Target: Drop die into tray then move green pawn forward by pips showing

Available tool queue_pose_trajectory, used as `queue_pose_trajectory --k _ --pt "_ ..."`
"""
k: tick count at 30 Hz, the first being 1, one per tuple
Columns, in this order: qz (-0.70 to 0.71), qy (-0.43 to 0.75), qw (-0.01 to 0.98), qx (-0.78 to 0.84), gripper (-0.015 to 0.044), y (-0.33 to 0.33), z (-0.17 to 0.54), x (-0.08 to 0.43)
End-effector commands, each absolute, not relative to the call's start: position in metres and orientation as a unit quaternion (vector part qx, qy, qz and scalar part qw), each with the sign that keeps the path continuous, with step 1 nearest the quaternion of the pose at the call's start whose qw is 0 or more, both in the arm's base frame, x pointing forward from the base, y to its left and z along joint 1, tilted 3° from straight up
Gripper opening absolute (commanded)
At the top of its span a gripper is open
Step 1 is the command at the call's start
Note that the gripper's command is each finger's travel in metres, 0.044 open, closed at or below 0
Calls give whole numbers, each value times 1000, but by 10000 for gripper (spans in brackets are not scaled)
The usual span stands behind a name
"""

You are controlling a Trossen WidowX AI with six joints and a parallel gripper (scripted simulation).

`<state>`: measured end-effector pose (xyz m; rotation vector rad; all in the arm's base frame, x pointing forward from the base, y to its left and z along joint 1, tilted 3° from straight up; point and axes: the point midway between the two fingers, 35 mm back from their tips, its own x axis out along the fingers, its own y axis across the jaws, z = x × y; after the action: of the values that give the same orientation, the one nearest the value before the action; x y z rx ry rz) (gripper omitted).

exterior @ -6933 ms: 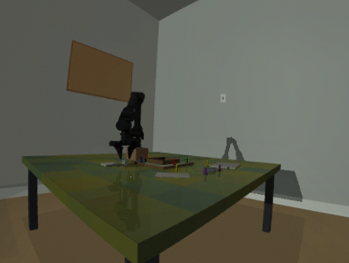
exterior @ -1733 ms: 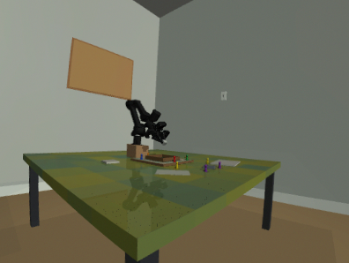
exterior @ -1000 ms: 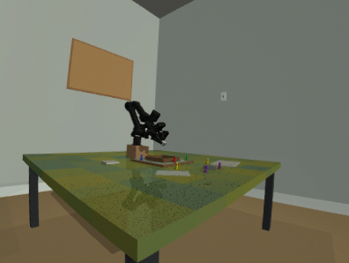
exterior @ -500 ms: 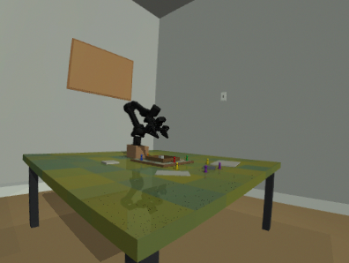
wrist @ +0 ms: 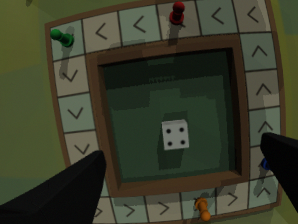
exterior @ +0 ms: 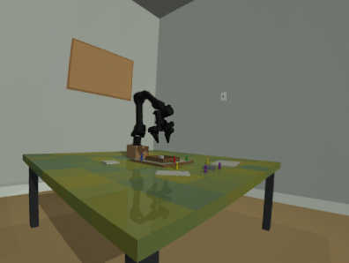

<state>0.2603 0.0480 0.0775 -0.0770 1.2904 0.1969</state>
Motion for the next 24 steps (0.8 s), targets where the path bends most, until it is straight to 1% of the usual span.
queue_pose_trajectory --k 1,5,7,10,16,20,24 --pt "89 669 736 -49 440 50 67 265" --pt "89 672 734 -50 440 50 67 266" --pt "90 653 751 -43 440 49 69 263" --pt "70 659 748 -20 361 62 71 277" --pt "-13 678 732 72 204 124 66 327" --pt "-69 683 717 125 200 170 54 349" --pt "-80 683 713 135 200 180 51 352"
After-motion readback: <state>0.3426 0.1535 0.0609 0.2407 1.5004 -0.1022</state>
